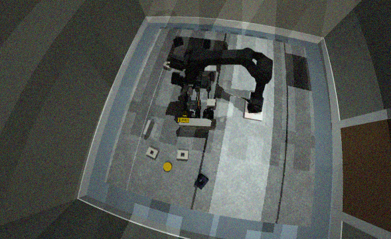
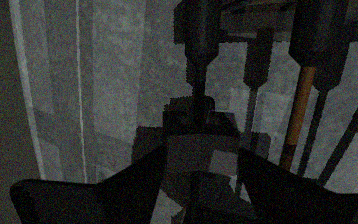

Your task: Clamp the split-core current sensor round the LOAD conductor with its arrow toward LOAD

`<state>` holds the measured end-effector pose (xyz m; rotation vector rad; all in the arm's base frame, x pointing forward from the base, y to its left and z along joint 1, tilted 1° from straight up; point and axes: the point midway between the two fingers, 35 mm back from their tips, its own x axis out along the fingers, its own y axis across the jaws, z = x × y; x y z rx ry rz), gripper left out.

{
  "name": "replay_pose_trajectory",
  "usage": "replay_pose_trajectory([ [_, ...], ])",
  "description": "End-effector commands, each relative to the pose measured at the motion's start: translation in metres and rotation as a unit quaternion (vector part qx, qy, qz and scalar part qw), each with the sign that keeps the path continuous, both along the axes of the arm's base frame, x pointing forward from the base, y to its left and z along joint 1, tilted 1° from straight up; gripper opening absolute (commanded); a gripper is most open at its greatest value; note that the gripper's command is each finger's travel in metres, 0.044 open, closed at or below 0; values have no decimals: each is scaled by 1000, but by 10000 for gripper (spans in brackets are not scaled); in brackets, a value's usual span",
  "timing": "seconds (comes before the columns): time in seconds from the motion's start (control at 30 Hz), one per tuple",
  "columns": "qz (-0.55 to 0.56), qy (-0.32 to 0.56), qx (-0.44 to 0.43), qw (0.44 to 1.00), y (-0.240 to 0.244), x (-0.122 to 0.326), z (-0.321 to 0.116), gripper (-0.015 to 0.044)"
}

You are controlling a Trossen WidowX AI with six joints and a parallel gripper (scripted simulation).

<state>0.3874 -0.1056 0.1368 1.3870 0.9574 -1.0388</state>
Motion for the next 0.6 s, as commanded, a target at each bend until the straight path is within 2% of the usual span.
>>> replay_pose_trajectory([
  [0.0,0,-1,0,1000,0,0,1,0],
  [0.57,0,20,2,1000,-1,4,2,0],
])
